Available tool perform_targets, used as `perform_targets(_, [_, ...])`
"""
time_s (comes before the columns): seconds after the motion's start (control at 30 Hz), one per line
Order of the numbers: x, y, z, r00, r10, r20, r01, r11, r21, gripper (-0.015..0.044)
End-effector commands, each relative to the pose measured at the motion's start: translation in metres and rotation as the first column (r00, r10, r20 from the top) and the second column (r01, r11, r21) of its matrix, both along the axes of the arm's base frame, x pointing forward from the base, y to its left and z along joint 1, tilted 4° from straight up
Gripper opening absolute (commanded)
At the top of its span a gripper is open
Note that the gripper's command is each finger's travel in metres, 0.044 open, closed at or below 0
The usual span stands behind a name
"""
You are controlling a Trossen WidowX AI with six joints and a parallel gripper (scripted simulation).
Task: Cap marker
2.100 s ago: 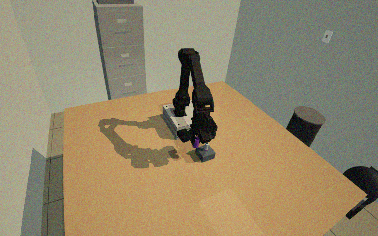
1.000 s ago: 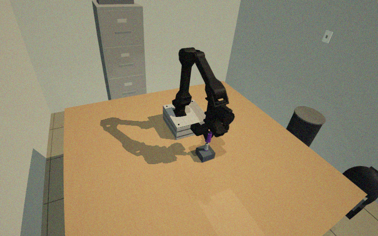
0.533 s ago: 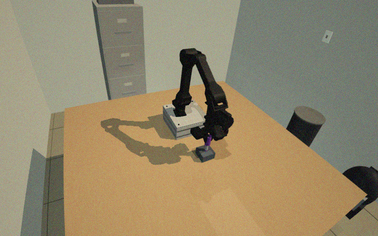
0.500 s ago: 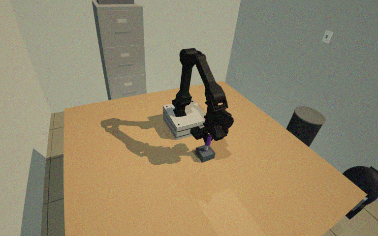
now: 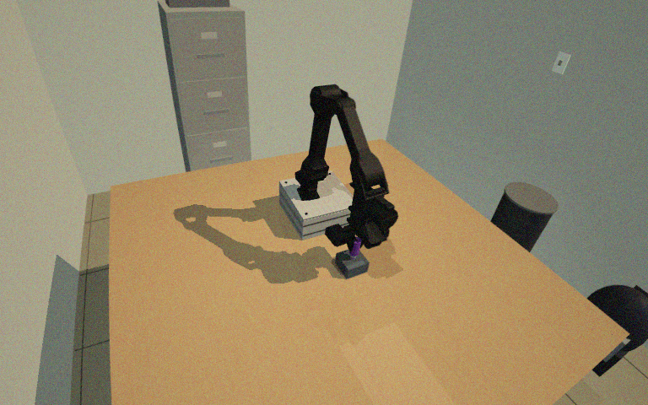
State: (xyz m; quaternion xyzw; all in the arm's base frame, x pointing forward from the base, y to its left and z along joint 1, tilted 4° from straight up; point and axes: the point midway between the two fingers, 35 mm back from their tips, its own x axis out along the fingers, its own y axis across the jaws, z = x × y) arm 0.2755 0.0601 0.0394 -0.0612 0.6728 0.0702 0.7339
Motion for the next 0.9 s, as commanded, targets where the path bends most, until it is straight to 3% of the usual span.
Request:
perform_targets(0.0, [-0.0003, -0.0003, -0.0082, 1.000, -0.004, -0.001, 0.004, 1.000, -0.002, 0.0000])
perform_targets(0.4, [-0.0003, -0.0003, -0.0085, 1.000, -0.004, -0.001, 0.004, 1.000, -0.002, 0.0000])
perform_targets(0.87, [-0.0004, -0.0001, -0.0079, 1.000, 0.000, -0.002, 0.000, 1.000, -0.001, 0.0368])
